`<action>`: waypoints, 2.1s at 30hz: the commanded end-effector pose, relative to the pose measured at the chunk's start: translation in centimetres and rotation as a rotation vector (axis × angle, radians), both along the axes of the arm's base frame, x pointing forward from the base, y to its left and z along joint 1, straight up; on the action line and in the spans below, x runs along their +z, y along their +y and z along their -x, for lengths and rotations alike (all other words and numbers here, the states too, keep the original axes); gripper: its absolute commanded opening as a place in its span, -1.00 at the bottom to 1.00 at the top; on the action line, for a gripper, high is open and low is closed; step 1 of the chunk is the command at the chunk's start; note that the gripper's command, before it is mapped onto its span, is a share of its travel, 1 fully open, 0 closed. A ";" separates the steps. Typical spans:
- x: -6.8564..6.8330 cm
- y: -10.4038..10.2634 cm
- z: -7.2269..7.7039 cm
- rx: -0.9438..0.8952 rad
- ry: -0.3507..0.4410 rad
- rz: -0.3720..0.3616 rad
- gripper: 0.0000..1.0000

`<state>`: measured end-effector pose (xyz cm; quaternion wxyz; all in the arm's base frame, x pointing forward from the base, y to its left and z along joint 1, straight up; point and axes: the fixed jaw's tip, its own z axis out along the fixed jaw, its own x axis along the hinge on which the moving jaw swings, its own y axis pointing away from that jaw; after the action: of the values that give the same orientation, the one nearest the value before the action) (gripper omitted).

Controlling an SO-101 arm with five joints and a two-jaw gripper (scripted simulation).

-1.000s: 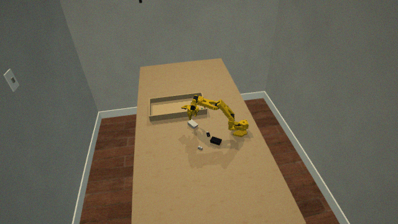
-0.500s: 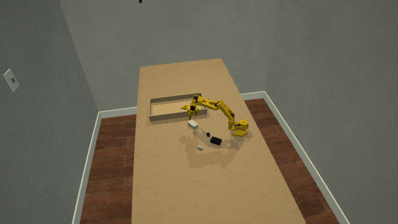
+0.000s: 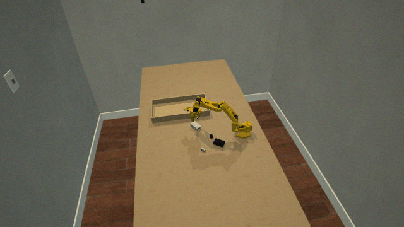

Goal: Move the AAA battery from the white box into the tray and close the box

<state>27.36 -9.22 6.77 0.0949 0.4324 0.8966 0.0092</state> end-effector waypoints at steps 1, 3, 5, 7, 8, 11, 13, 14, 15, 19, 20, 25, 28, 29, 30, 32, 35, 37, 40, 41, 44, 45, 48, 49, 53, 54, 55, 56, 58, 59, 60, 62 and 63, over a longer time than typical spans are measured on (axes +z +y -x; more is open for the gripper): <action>0.9 0.1 -0.5 -0.003 -0.044 0.013 -0.44; 0.8 0.1 -0.5 -0.004 -0.040 0.011 -0.44; 0.5 0.0 -0.6 -0.005 -0.034 0.009 -0.44; 0.2 0.0 -0.6 -0.006 -0.027 0.006 -0.44; 0.2 0.0 -0.6 -0.006 -0.027 0.006 -0.44; -0.1 0.0 -0.6 -0.007 -0.019 0.003 -0.44; -0.5 0.0 -0.6 -0.009 -0.010 -0.001 -0.44; -0.7 0.0 -0.6 -0.009 -0.005 -0.002 -0.44; -0.9 0.0 -0.6 -0.010 -0.001 -0.004 -0.44; -1.6 0.0 -0.6 -0.013 0.018 -0.011 -0.44; -1.8 0.0 -0.6 -0.014 0.023 -0.013 -0.44; -2.5 0.0 -0.6 -0.016 0.040 -0.019 -0.44; -2.8 0.0 -0.6 -0.017 0.047 -0.022 -0.44; -3.0 0.0 -0.6 -0.018 0.050 -0.023 -0.44; -3.1 0.0 -0.6 -0.018 0.053 -0.024 -0.44; -3.3 0.0 -0.6 -0.019 0.057 -0.026 -0.44; -3.5 0.0 -0.6 -0.020 0.062 -0.028 -0.44; -3.5 0.0 -0.6 -0.020 0.063 -0.028 -0.44; -3.6 0.0 -0.6 -0.020 0.064 -0.028 -0.44; -3.6 0.0 -0.6 -0.020 0.064 -0.028 -0.44; -3.6 0.0 -0.6 -0.020 0.064 -0.028 -0.44; -3.6 0.0 -0.6 -0.020 0.064 -0.028 -0.44; -3.6 0.0 -0.6 -0.020 0.064 -0.028 -0.44; -3.6 0.0 -0.6 -0.020 0.064 -0.028 -0.44; -3.6 0.0 -0.6 -0.020 0.064 -0.028 -0.44; -3.6 0.0 -0.6 -0.020 0.064 -0.028 -0.44; -3.6 0.0 -0.6 -0.020 0.064 -0.028 -0.44; -3.6 0.0 -0.6 -0.020 0.064 -0.028 -0.44; -3.6 0.0 -0.6 -0.020 0.064 -0.028 -0.44; -3.6 0.0 -0.6 -0.020 0.064 -0.028 -0.44; -3.6 0.0 -0.6 -0.020 0.064 -0.028 -0.44; -3.6 0.0 -0.6 -0.020 0.064 -0.028 -0.44; -3.6 0.0 -0.6 -0.020 0.063 -0.028 -0.44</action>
<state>27.11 -9.13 2.06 0.0296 0.4420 0.8965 0.0028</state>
